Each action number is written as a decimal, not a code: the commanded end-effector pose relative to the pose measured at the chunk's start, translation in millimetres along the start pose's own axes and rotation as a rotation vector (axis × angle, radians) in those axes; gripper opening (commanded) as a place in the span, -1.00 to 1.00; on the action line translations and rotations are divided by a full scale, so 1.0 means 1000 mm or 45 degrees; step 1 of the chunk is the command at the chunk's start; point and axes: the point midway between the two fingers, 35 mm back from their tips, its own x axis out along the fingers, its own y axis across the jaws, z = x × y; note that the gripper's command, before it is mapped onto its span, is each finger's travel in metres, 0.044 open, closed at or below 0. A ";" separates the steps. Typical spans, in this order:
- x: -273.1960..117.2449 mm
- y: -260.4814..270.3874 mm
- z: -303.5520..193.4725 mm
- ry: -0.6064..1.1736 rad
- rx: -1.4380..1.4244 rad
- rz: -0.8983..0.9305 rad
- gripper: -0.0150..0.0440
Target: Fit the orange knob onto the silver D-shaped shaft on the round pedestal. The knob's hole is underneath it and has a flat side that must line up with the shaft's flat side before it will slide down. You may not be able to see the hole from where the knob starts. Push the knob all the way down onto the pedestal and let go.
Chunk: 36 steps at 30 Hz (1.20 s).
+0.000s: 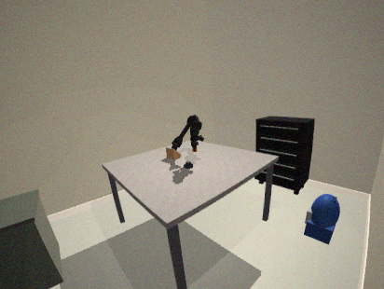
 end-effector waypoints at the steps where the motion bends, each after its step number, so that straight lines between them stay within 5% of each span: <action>1: 0.000 -0.013 -0.009 0.001 -0.006 -0.019 -0.49; 36: 0.035 -0.071 -0.068 0.004 -0.016 -0.015 -0.49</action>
